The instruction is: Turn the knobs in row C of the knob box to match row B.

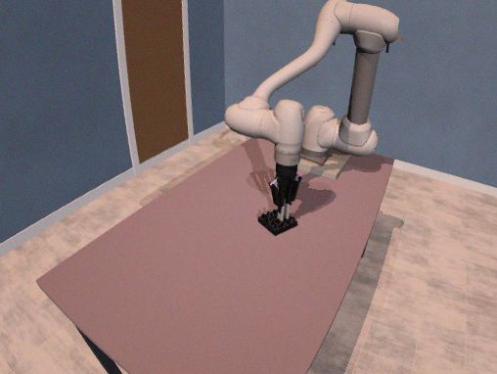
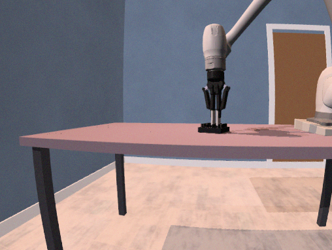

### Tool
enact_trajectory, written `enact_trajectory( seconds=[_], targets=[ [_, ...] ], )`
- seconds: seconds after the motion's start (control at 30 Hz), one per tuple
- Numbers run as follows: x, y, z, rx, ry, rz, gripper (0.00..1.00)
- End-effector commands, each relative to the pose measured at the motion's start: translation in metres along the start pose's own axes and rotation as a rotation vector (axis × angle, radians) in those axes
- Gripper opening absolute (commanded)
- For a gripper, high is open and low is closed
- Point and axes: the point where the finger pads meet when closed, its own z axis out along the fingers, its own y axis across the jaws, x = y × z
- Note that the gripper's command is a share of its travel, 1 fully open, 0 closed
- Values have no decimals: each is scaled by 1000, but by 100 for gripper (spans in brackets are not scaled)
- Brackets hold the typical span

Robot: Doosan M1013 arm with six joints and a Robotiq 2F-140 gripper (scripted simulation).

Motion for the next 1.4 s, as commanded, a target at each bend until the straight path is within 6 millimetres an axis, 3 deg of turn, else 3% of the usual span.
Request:
enact_trajectory(
  seconds=[0.0,0.07,0.1,1.37],
  targets=[
    [0,0,0,0,0,0,12],
    [0,0,0,0,0,0,12],
    [0,0,0,0,0,0,5],
    [0,0,0,0,0,5,5]
  ],
)
